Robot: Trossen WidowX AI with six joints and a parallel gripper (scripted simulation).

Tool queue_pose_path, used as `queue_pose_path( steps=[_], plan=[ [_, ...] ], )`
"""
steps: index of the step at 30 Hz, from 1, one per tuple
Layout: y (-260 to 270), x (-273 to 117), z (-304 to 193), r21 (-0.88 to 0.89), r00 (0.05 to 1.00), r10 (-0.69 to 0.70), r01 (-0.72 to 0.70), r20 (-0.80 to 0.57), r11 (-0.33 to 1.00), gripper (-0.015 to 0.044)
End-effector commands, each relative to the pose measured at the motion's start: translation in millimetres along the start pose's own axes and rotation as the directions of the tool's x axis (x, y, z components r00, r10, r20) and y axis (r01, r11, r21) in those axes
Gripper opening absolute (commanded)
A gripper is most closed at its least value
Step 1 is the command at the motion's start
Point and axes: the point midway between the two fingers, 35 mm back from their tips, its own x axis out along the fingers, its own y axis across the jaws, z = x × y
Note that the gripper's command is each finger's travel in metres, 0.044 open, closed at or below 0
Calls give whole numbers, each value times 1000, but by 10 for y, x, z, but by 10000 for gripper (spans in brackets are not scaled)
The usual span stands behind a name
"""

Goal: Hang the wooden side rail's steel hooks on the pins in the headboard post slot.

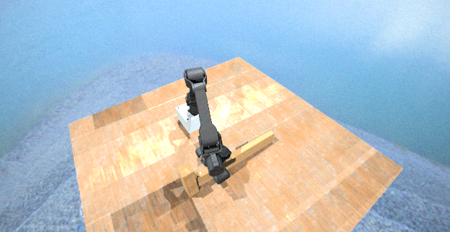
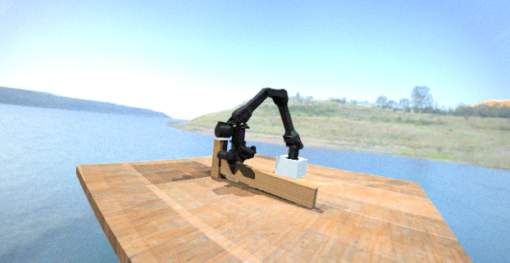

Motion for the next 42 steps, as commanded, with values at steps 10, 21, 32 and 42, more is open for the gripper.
queue_pose_path(
  steps=[10,21,32,42],
  plan=[
    [-6,16,-10,5,1000,-3,3,-6,1000,0],
    [-6,34,-10,5,1000,-3,3,-6,1000,0],
    [-6,53,-10,5,1000,-3,3,-6,1000,0],
    [-6,68,-10,5,1000,-3,3,-6,1000,0]
  ],
)
